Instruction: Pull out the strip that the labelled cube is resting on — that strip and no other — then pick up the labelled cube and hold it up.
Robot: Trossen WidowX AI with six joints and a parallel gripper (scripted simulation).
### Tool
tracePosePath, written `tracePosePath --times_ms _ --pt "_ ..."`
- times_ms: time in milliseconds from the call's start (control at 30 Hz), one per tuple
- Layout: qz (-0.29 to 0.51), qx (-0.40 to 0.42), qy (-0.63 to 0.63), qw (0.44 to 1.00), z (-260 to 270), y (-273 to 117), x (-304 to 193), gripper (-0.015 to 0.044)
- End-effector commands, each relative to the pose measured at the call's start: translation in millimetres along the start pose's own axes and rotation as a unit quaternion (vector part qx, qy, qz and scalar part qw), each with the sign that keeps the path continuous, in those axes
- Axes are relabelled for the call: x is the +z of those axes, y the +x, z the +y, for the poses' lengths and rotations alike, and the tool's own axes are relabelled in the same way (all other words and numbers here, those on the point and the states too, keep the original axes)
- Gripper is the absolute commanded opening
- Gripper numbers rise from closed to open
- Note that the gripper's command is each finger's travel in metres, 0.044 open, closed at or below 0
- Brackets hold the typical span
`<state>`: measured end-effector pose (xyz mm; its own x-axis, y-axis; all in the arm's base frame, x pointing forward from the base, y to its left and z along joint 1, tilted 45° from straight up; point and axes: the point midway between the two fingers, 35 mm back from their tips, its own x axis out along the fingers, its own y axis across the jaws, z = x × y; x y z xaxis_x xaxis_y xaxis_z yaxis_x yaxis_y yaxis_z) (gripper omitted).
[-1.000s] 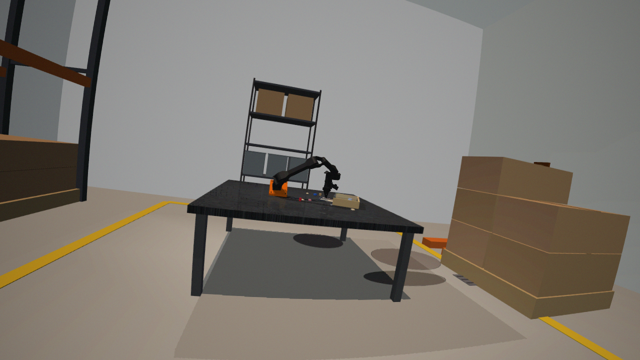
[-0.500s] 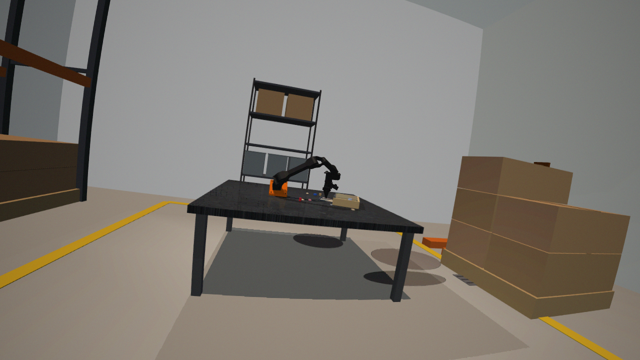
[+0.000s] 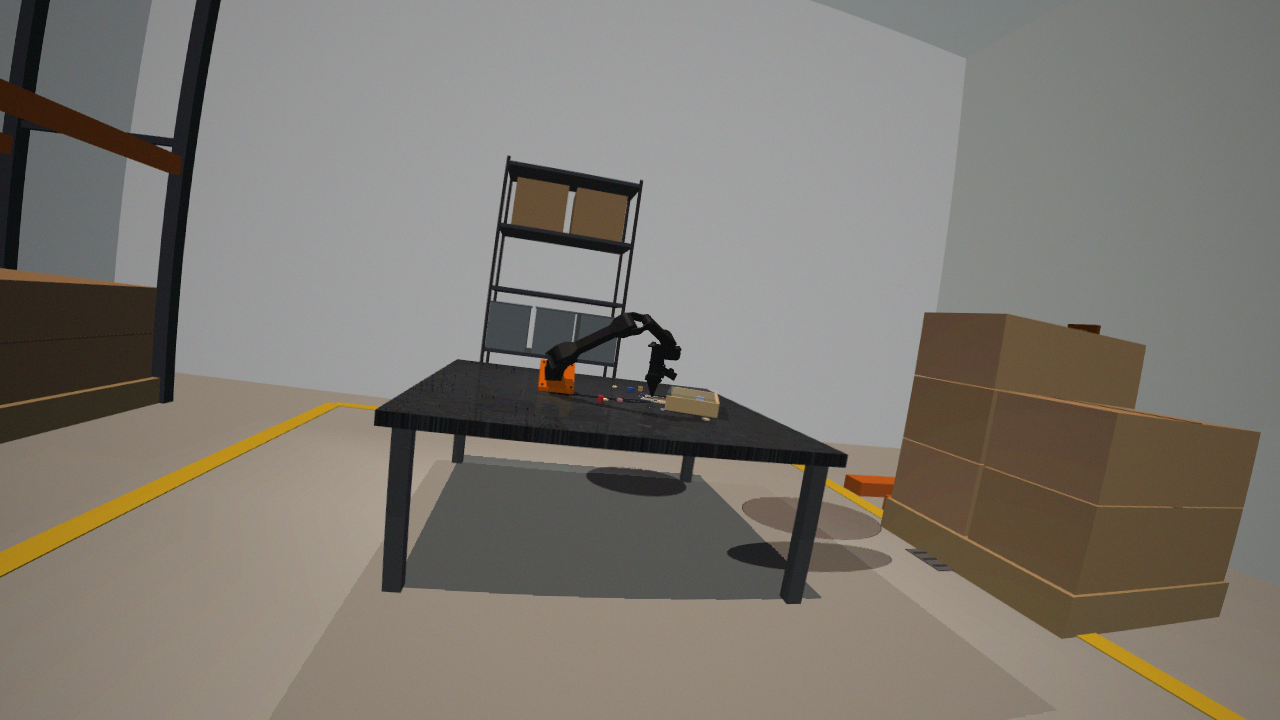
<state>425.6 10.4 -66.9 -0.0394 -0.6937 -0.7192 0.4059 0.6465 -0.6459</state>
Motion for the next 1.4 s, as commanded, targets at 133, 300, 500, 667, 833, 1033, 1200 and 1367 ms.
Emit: tracePosePath --times_ms 133,300,500,667,833,1033,1200,1367 --pt "0.000 -0.002 -0.001 1.000 -0.6 2.6 1.1 0.0000" --pt "0.000 -0.002 -0.001 1.000 -0.5 3.1 1.3 0.0000" --pt "0.000 -0.002 -0.001 1.000 -0.2 3.7 1.5 0.0000" --pt "0.000 -0.002 -0.001 1.000 0.1 4.2 1.9 0.0000" --pt "0.000 -0.002 -0.001 1.000 0.5 4.7 2.4 0.0000" --pt "0.000 -0.002 -0.001 1.000 1.3 5.3 3.3 0.0000" --pt "0.000 -0.002 -0.001 1.000 2.1 5.7 3.8 0.0000" --pt "0.000 -0.001 -0.001 1.000 2.7 5.7 -2.6 0.0000"
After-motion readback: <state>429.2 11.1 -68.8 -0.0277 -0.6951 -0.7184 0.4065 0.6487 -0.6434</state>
